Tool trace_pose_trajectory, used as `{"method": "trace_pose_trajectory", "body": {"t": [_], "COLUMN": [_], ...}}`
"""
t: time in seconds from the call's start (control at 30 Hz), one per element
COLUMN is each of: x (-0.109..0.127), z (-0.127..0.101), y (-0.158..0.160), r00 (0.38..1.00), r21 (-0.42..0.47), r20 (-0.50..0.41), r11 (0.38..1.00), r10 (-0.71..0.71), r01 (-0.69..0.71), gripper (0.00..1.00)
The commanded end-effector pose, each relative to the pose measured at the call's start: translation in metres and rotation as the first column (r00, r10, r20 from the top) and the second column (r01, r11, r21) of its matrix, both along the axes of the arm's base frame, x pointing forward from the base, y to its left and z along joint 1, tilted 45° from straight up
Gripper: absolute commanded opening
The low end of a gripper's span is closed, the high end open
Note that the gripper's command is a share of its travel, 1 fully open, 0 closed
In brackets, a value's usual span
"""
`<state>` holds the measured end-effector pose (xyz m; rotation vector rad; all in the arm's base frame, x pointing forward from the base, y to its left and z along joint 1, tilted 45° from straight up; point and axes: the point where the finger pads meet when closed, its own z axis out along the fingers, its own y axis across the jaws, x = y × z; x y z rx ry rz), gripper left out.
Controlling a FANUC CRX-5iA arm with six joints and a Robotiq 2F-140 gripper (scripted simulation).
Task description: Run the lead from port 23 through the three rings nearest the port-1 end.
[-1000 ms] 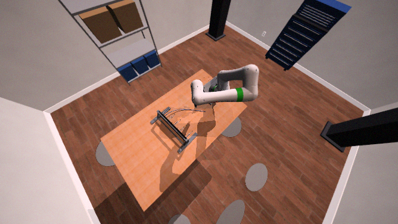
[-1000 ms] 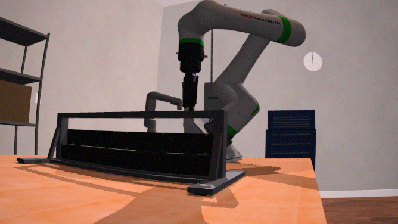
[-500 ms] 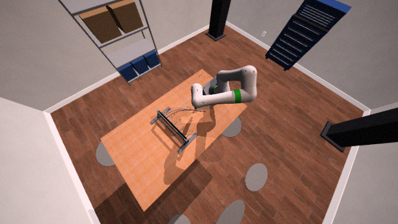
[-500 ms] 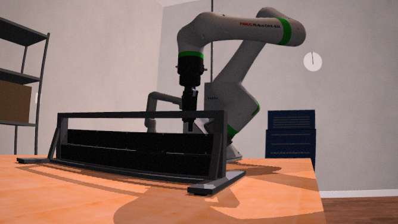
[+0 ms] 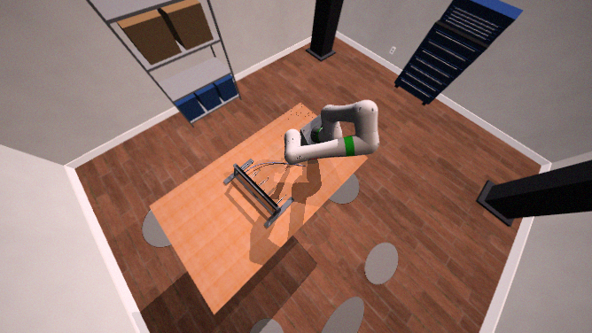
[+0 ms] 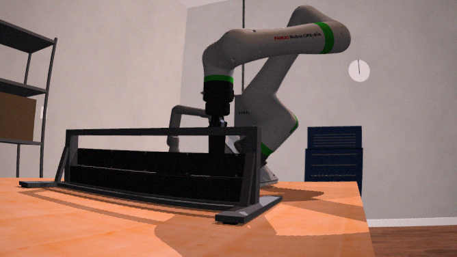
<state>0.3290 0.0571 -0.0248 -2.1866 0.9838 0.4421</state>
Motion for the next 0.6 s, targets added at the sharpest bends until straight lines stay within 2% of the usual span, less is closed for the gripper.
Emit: {"method": "trace_pose_trajectory", "body": {"t": [0.0, 0.57], "x": [-0.0002, -0.0006], "z": [-0.0055, -0.0142], "y": [0.0053, 0.0140], "r00": [1.000, 1.000], "r21": [0.000, 0.000], "r20": [0.000, 0.000], "r11": [1.000, 1.000], "r10": [0.000, 0.000], "r01": [0.000, 0.000], "gripper": [0.20, 0.20]}}
